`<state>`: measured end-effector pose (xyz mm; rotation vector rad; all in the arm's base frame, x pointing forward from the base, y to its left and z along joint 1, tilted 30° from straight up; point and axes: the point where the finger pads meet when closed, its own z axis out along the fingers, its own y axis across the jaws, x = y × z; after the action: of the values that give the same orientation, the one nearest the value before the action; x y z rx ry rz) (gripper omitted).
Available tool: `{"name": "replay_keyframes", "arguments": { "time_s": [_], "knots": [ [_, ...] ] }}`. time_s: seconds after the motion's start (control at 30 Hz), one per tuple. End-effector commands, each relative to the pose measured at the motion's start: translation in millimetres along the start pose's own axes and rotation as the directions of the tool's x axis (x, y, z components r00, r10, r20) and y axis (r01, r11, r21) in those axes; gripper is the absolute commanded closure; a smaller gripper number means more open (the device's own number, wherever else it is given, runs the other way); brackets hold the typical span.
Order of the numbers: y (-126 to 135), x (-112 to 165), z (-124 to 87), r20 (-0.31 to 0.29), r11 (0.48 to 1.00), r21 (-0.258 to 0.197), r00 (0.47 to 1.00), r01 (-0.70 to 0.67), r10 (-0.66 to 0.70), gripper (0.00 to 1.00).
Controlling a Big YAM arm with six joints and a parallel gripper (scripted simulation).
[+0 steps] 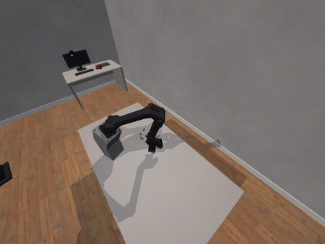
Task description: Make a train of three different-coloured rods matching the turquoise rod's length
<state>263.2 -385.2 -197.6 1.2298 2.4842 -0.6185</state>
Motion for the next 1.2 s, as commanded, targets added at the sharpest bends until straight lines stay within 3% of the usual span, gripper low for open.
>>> {"name": "replay_keyframes", "arguments": {
  "time_s": [0.0,1.17],
  "knots": [
    [-6.0,12.6,3.2,-0.013,1.0,0.005,1.0,-0.001,0.001,0.85],
    [-5.6,14.5,3.0,-0.014,1.0,0.006,1.0,0.001,-0.001,0.85]
  ]
}}
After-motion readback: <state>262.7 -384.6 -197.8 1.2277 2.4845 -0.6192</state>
